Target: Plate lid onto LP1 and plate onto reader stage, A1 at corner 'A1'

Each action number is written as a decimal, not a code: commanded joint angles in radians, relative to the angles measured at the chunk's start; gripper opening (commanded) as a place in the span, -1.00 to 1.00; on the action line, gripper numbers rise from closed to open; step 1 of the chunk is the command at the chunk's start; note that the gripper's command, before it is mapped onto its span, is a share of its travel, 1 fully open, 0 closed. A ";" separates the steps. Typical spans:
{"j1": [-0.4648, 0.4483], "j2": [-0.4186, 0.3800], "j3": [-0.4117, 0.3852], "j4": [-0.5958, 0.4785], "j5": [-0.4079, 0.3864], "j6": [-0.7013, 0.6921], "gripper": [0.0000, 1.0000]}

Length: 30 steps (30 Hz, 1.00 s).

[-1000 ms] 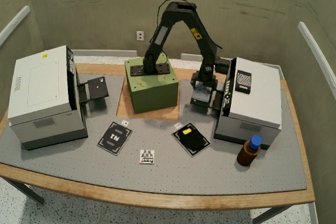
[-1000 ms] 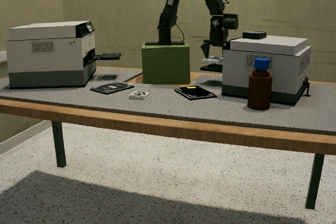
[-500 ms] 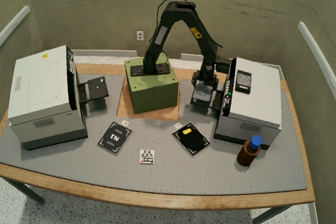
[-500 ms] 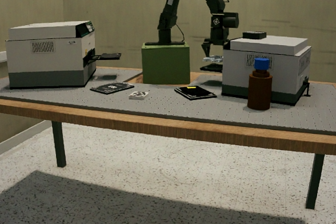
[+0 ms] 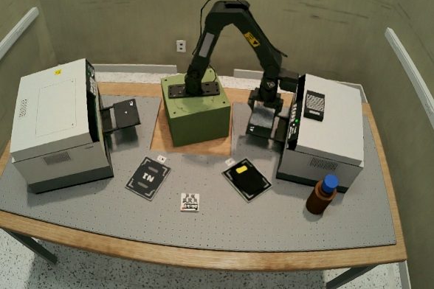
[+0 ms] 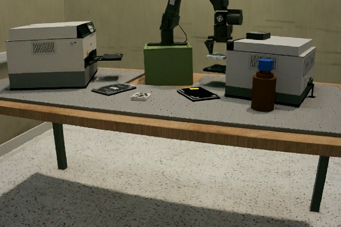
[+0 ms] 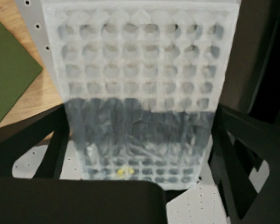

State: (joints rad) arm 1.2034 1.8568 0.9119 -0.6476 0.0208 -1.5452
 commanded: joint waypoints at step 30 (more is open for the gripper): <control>0.003 -0.122 0.101 -0.178 -0.015 0.007 0.72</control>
State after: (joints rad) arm 1.2060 1.7721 0.9791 -0.7971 0.0208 -1.5433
